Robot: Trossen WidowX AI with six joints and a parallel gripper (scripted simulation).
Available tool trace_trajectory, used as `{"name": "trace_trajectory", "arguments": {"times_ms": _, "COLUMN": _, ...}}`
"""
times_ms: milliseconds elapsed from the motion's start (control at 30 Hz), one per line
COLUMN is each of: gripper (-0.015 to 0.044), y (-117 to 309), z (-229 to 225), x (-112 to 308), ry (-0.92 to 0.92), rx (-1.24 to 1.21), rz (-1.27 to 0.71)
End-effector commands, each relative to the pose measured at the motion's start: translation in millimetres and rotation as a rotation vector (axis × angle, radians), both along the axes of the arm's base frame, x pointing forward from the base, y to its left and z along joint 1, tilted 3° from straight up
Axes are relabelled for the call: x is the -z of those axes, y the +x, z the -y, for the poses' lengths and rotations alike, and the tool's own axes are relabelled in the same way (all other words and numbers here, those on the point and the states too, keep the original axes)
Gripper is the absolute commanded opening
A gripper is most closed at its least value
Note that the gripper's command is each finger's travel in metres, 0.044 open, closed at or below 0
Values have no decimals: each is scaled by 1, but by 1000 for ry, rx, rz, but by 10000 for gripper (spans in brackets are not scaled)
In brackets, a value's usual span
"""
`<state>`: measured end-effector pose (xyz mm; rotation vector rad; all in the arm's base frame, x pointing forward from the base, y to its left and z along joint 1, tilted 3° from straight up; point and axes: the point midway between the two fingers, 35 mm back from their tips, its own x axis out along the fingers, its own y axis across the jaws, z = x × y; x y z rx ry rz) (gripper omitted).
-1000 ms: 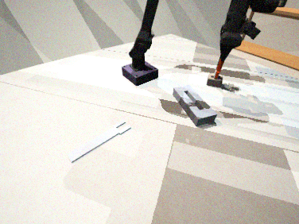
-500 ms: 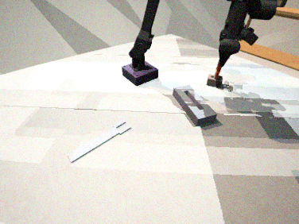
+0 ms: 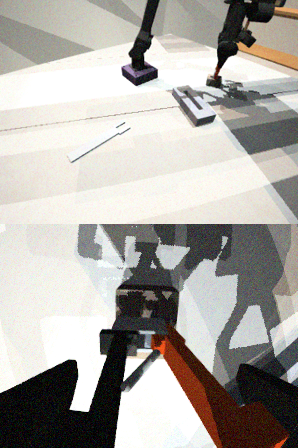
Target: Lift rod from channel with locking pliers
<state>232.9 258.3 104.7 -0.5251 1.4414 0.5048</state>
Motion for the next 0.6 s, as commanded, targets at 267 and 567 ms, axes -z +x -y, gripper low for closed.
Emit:
{"name": "trace_trajectory", "arguments": {"times_ms": 267, "gripper": 415, "y": 0, "z": 0, "x": 1, "ry": -4, "rx": -5, "rz": 1}}
{"name": "trace_trajectory", "arguments": {"times_ms": 567, "gripper": 403, "y": 0, "z": 0, "x": 1, "ry": -4, "rx": -5, "rz": 1}}
